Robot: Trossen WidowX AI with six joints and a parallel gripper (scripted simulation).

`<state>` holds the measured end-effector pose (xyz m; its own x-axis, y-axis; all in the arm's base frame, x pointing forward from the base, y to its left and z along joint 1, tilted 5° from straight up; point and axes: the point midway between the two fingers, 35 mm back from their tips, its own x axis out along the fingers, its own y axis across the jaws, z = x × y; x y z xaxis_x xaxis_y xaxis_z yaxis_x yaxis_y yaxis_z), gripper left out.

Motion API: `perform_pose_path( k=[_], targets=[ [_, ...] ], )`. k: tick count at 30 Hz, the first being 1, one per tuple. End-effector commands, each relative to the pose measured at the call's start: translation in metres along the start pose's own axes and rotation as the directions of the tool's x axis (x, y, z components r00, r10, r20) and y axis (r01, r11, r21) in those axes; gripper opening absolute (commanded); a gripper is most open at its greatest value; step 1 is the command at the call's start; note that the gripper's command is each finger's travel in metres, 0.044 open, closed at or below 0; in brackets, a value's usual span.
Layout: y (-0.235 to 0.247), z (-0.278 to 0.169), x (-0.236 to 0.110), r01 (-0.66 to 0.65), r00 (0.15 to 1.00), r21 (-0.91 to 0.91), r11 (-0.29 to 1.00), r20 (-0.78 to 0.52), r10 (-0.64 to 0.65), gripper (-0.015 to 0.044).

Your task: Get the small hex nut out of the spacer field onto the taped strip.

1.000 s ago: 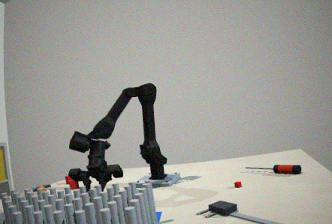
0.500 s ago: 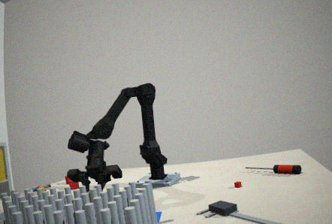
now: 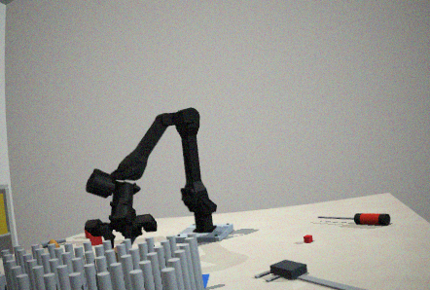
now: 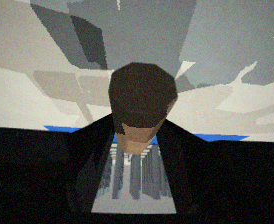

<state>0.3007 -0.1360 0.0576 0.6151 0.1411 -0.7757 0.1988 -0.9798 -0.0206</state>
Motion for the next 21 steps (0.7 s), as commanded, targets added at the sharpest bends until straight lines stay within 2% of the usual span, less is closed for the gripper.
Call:
perform_pose_path(
  k=[1, 21],
  targets=[
    [0.003, -0.007, 0.002, -0.008, 1.000, -0.001, 1.000, -0.006, 0.008, 0.0000],
    [0.003, -0.023, 0.012, -0.008, 1.000, -0.001, 1.000, -0.008, 0.008, 0.0000]
  ],
)
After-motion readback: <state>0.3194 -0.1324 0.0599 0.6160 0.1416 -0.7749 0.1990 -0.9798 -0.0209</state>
